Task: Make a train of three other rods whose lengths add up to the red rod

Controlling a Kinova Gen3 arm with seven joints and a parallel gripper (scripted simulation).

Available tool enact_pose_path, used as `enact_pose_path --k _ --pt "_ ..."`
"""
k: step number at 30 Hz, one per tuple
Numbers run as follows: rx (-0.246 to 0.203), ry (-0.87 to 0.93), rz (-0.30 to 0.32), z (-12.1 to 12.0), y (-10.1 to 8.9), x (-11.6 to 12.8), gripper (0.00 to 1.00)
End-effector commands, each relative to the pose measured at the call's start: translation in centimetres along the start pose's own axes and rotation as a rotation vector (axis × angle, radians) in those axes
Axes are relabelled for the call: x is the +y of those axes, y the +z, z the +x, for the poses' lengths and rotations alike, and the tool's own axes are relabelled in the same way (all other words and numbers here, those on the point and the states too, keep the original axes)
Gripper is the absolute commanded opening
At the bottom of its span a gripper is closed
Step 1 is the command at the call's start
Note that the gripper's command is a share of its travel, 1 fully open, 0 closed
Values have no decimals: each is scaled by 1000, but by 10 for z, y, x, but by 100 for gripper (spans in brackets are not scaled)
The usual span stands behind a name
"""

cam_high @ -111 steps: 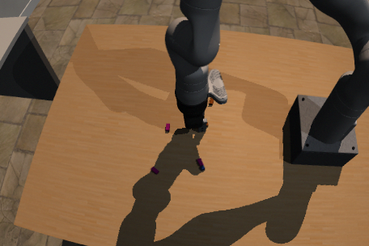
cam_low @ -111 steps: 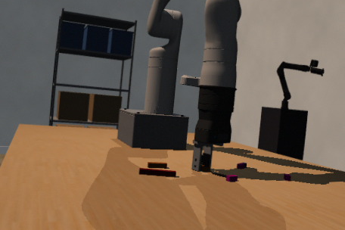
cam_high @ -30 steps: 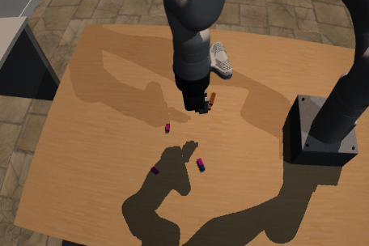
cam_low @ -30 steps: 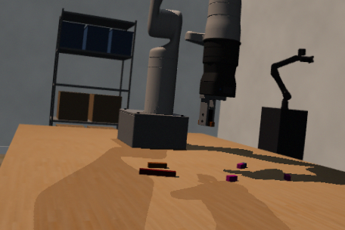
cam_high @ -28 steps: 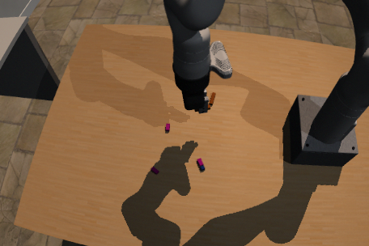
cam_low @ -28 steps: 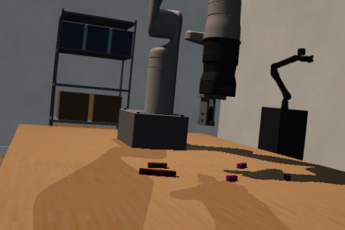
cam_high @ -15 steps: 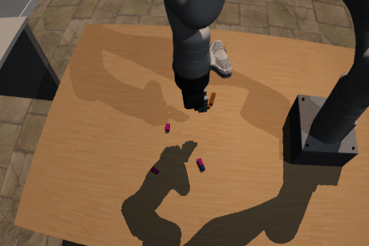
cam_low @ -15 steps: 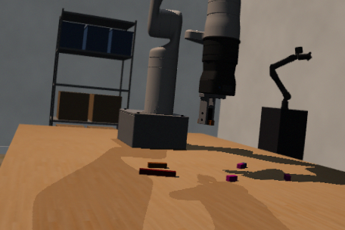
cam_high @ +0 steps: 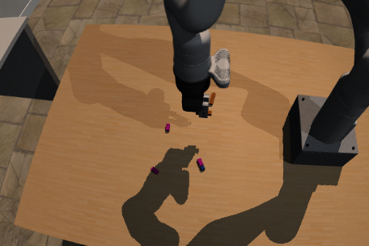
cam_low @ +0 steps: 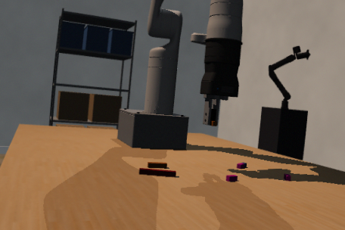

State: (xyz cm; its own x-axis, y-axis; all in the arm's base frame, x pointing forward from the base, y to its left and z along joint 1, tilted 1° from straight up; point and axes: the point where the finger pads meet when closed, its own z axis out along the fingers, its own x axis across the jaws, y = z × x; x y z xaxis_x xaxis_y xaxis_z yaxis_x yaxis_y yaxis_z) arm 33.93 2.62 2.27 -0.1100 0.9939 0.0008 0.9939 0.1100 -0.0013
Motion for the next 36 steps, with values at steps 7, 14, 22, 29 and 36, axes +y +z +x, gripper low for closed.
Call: enact_pose_path --k 7,14,22,29,36 --pt "-4 305 3 24 0 -1 24" --pt "-4 618 0 43 0 1 24" --pt "-2 847 -7 56 -1 6 24" --pt "2 1017 -15 64 -2 10 24" --pt "4 1067 -17 67 -3 12 24"
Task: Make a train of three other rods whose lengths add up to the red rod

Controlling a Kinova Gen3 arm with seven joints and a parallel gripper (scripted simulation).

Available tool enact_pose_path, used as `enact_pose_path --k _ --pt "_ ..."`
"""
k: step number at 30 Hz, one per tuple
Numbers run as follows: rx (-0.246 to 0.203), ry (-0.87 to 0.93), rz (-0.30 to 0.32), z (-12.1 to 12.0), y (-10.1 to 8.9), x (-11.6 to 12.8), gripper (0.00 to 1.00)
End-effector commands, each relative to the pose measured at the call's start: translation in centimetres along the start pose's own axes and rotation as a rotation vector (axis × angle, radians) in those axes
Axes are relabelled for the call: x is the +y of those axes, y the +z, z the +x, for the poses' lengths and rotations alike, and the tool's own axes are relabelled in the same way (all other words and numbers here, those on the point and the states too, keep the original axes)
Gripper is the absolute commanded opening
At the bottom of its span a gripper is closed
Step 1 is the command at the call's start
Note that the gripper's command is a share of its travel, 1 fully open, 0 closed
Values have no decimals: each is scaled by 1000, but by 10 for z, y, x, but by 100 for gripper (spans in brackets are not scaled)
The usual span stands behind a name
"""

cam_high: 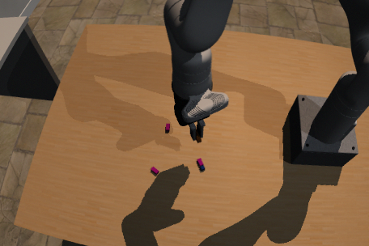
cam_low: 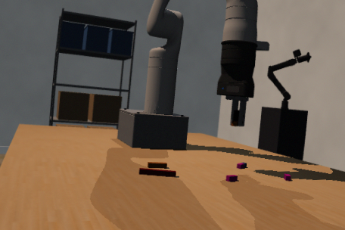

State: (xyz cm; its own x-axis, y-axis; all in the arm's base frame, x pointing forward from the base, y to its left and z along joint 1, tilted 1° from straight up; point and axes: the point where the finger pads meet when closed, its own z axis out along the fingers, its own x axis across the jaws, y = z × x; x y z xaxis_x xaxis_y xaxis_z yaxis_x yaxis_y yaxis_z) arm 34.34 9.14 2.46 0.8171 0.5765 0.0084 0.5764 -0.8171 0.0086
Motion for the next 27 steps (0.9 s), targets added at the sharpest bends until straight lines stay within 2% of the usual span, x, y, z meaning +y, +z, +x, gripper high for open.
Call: enact_pose_path --k 1,19,27 --pt "3 4 -2 2 -1 -2 24" --pt "3 9 -2 2 -1 -2 24" --pt "2 9 -2 2 13 -2 24"
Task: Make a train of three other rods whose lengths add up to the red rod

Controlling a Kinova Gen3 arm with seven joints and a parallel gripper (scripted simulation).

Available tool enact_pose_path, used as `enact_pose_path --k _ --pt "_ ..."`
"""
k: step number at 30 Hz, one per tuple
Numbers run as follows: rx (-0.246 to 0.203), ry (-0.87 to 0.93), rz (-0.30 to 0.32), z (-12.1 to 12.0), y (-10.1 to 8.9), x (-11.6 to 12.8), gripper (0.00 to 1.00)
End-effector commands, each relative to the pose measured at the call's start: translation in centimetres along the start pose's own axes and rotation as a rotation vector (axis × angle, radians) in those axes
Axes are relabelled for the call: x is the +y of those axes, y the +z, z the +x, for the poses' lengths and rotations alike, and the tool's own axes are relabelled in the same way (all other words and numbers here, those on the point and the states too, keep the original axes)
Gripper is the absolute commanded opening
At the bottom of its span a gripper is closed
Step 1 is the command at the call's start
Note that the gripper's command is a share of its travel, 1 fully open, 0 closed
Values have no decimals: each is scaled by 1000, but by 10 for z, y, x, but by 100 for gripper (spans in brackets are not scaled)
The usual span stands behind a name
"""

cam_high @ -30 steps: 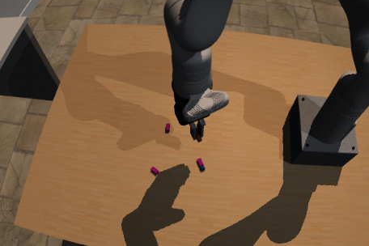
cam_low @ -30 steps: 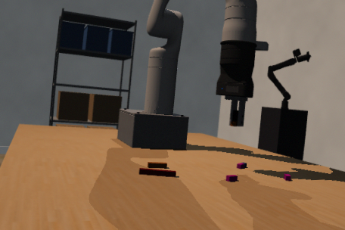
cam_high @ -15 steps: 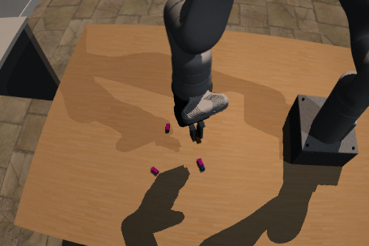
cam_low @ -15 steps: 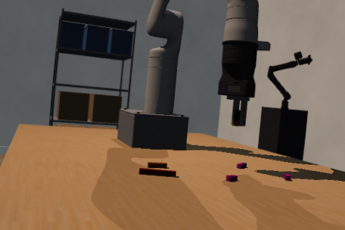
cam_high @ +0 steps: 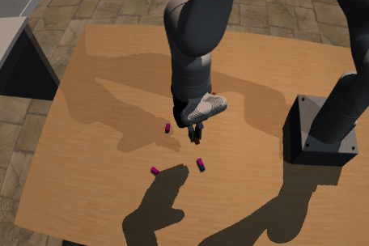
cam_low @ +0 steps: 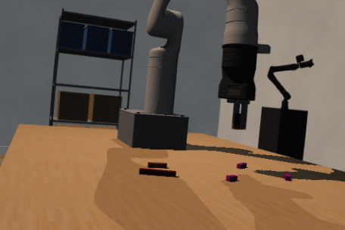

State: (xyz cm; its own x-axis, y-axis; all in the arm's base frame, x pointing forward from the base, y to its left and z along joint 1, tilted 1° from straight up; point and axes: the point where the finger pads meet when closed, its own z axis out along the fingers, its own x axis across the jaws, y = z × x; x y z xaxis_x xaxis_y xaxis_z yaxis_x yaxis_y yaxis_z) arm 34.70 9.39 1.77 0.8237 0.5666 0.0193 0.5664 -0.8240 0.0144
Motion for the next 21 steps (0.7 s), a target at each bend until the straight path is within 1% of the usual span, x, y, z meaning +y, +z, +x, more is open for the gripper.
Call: enact_pose_path --k 1,2,4,17,19,21 --pt "-8 -3 4 -2 10 -2 24" --pt "-8 -3 4 -2 13 -2 24" --pt "-8 -3 4 -2 13 -2 24" --pt "-8 -3 4 -3 68 -3 24" --pt "-8 -3 4 -3 73 -4 24" --pt "-8 -3 4 -3 73 -4 24"
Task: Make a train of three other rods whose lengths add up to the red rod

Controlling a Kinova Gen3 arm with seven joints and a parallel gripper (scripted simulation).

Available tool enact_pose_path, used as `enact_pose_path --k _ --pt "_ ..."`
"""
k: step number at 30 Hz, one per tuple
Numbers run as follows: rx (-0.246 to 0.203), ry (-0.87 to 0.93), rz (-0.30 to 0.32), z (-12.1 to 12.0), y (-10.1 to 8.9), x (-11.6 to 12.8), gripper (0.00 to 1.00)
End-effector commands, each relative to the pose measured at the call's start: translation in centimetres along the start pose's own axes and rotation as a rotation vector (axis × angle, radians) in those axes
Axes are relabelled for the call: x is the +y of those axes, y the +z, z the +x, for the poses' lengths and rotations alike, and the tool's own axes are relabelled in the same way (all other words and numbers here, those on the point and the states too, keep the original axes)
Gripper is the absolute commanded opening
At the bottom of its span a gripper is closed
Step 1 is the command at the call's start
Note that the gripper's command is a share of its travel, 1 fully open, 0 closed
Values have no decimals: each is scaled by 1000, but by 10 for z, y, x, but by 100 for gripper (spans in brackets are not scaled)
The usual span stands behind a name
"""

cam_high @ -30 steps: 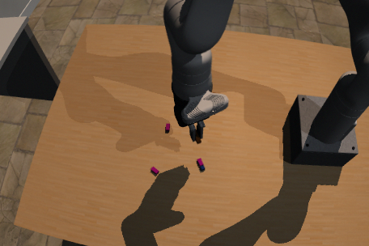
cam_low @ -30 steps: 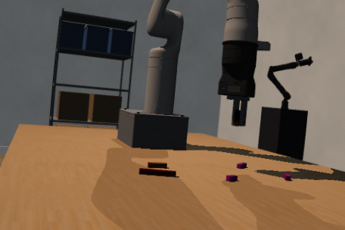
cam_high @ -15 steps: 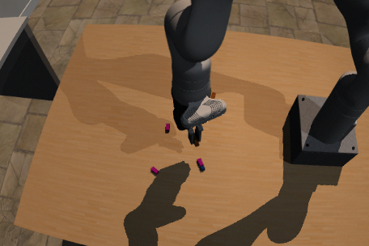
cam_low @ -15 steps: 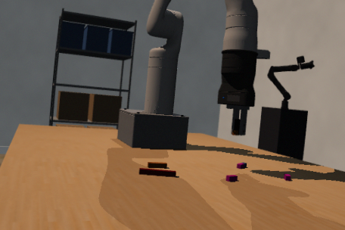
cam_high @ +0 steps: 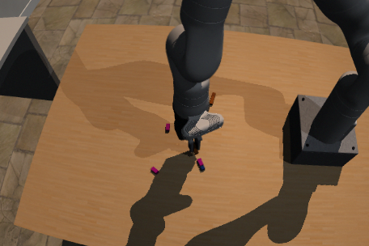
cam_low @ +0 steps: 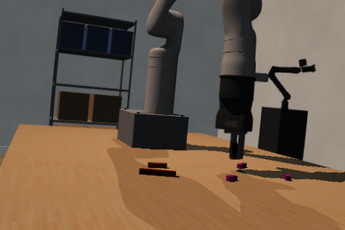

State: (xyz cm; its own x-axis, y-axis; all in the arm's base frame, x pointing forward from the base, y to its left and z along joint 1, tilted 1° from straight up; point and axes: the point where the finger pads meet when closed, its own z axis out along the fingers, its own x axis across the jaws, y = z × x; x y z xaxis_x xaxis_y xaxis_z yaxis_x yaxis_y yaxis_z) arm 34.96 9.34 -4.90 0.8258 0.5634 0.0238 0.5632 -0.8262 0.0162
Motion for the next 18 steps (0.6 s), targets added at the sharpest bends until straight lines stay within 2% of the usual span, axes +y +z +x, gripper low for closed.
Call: enact_pose_path --k 1,18 --pt "-13 -7 6 -3 9 -5 24" --pt "-13 -7 6 -3 14 -5 24"
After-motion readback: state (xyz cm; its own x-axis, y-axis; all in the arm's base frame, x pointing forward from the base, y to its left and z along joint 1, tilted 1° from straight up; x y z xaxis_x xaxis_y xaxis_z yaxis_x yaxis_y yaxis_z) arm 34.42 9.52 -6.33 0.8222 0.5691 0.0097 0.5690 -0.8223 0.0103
